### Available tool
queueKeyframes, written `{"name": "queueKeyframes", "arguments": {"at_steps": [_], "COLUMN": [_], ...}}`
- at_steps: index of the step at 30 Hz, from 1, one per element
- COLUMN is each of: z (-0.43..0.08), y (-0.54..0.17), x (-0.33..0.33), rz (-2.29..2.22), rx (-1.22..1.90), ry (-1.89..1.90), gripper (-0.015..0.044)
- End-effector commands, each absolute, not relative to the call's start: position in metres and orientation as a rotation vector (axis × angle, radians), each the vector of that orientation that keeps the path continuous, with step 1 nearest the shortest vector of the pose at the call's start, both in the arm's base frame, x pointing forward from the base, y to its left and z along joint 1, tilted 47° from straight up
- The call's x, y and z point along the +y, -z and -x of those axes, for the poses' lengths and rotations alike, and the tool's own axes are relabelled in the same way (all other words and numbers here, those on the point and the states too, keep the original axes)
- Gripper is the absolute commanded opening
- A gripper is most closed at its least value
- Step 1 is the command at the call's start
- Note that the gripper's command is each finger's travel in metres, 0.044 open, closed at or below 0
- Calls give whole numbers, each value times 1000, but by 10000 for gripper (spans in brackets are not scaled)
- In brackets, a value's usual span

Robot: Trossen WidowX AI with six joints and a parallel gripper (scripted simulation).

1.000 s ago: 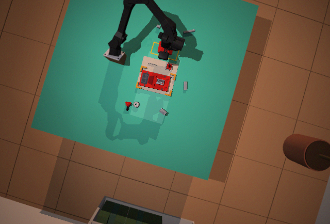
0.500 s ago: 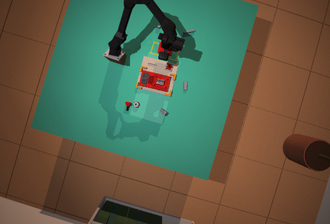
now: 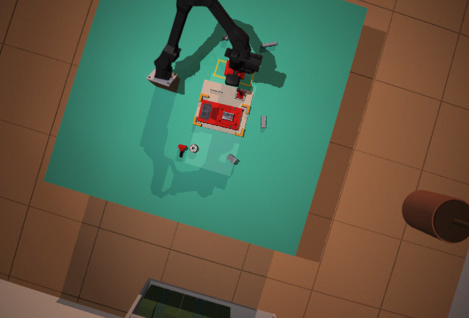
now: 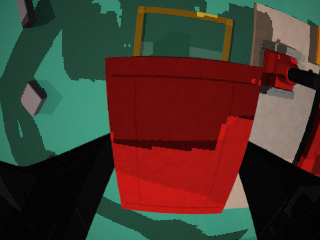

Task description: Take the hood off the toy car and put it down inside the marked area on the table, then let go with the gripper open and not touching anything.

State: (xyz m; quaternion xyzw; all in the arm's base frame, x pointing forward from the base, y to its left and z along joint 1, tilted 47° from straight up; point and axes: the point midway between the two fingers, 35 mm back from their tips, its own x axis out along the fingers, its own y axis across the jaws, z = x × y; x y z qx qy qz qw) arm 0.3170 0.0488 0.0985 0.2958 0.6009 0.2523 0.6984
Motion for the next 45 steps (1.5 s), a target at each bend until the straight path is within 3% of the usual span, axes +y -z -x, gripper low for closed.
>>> {"name": "queueKeyframes", "arguments": {"at_steps": [1,45], "z": [-316,-318], "y": [-95,-77], "x": [52,74], "rz": [-669,-673], "rx": [1347,1345], "ry": [-561,-565], "gripper": [0,0]}}
